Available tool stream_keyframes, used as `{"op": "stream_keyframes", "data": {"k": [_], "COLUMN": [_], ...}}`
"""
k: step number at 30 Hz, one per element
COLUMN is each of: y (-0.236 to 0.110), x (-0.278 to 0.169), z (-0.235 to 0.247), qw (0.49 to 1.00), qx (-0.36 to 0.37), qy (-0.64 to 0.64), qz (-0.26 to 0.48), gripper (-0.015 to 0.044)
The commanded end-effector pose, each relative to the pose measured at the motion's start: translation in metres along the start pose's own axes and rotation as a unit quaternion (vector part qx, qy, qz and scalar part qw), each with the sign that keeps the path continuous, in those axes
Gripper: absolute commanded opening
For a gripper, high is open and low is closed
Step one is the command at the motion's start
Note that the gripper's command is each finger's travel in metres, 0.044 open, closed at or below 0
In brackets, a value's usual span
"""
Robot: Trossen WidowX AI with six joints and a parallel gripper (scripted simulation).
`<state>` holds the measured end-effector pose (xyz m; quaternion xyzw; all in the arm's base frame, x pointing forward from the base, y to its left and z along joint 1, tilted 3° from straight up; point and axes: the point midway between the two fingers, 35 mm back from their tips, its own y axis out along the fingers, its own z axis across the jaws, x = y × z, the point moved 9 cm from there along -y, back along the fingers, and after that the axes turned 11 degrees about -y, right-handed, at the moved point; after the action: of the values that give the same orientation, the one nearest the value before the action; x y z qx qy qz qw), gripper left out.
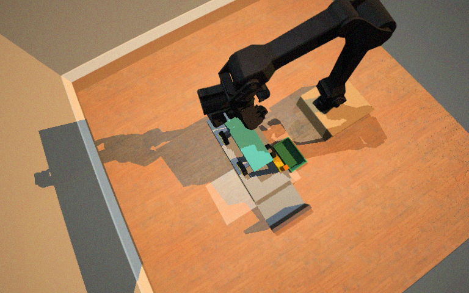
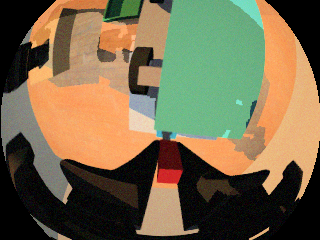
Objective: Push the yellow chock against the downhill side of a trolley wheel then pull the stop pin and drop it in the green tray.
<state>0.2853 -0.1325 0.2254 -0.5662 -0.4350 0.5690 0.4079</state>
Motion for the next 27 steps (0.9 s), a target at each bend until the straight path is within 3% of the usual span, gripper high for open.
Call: {"op": "stream_keyframes", "data": {"k": [1,27], "y": [-0.004,-0.021], "x": [-0.001,-0.011], "z": [0.000,0.001], "qw": [1.000,1.000], "qx": [0.000,0.000], "qy": [0.004,0.004], "qz": [0.003,0.003], "gripper": [0.0000,0.0000]}}
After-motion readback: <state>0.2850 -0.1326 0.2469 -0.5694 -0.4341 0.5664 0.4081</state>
